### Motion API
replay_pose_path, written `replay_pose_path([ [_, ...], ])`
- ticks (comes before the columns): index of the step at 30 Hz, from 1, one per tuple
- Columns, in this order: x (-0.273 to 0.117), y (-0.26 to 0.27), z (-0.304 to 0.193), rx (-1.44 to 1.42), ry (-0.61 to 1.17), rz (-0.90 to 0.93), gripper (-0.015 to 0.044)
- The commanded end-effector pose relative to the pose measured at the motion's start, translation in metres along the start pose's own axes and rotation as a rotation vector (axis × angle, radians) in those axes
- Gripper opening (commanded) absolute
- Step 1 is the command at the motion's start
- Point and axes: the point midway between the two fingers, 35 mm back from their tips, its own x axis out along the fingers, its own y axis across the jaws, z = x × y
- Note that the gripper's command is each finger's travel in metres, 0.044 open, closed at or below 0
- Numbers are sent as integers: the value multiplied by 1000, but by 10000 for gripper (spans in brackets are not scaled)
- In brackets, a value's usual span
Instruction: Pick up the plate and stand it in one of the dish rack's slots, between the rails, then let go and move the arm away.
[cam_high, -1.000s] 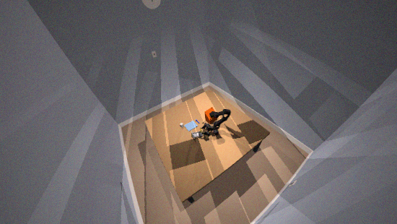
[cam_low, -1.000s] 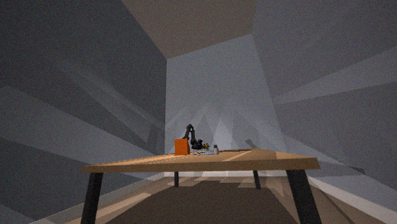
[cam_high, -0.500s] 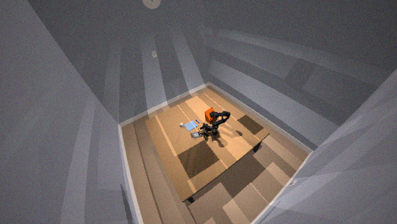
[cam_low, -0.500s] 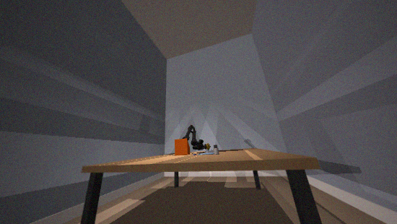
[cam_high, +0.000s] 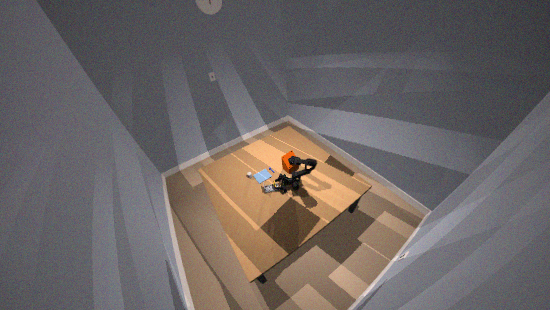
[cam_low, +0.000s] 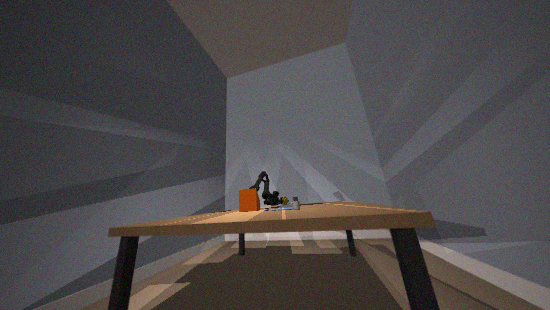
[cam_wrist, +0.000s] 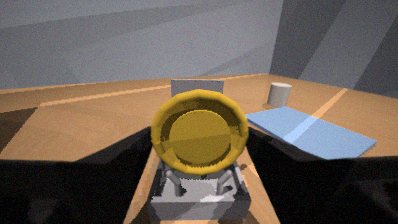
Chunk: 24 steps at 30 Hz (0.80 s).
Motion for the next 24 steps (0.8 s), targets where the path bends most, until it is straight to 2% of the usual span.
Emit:
replay_pose_path([
  [1, 0, -1, 1, -4, -1, -2, 0],
  [16, 0, 0, 0, 0, 0, 0, 394],
  [24, 1, 1, 5, 1, 1, -3, 400],
])
